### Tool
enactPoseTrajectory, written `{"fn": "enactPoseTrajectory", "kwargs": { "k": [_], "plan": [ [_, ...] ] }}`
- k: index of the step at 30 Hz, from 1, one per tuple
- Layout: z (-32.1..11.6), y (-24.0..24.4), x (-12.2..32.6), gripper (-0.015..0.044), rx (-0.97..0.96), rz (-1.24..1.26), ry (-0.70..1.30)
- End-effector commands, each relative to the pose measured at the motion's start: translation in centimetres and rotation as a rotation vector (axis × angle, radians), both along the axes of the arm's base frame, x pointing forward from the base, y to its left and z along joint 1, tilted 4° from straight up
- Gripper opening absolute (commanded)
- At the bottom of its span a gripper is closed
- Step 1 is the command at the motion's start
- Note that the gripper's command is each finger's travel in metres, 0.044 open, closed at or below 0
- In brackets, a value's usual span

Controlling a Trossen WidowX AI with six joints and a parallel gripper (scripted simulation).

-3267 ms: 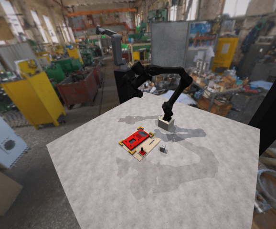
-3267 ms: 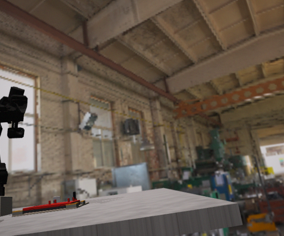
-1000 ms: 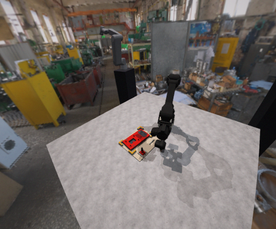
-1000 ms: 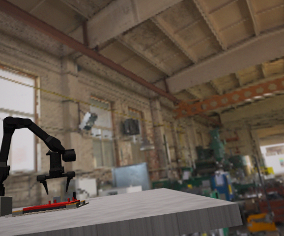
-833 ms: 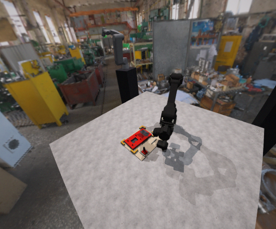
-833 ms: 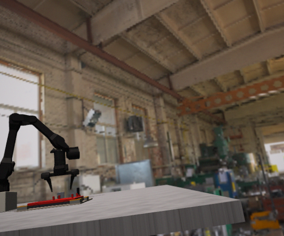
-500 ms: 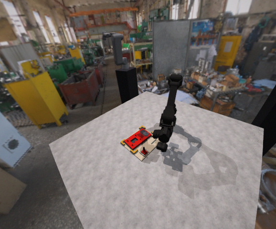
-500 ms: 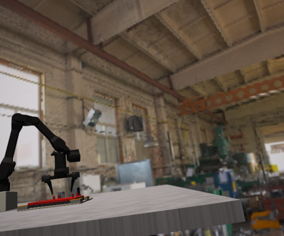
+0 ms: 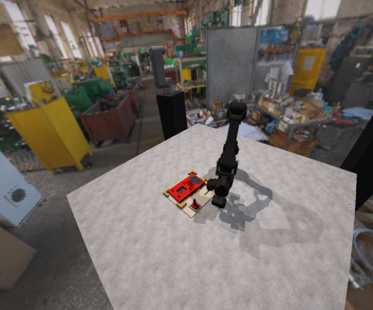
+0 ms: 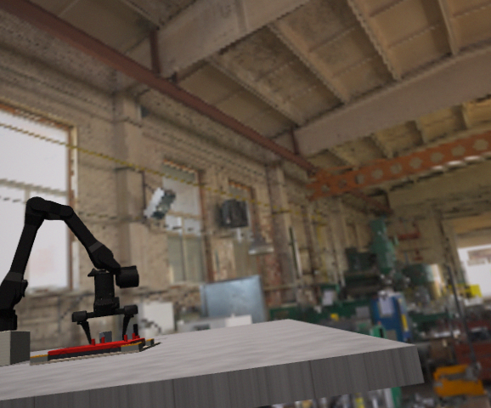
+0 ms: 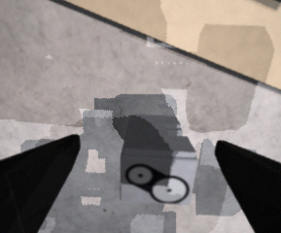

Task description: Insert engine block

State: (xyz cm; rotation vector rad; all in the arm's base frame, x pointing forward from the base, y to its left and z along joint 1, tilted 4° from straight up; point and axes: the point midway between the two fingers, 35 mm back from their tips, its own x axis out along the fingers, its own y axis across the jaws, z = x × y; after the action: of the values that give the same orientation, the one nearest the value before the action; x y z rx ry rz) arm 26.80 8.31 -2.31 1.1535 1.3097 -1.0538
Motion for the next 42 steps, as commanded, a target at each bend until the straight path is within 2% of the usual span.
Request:
{"fn": "enactPoseTrajectory", "kwargs": {
  "k": [1,12,19,23,42],
  "plan": [
    [-0.6,0.0,-0.4,0.044,0.002,-0.004,0.01],
    [-0.6,0.0,-0.4,0.0151,0.002,-0.004,0.01],
    [-0.6,0.0,-0.4,0.0105,0.002,-0.004,0.01],
    [-0.2,0.0,-0.3,0.0,0.002,-0.004,0.01],
    [5.4,-0.2,0.1,0.0,0.002,-0.004,0.009]
  ]
}}
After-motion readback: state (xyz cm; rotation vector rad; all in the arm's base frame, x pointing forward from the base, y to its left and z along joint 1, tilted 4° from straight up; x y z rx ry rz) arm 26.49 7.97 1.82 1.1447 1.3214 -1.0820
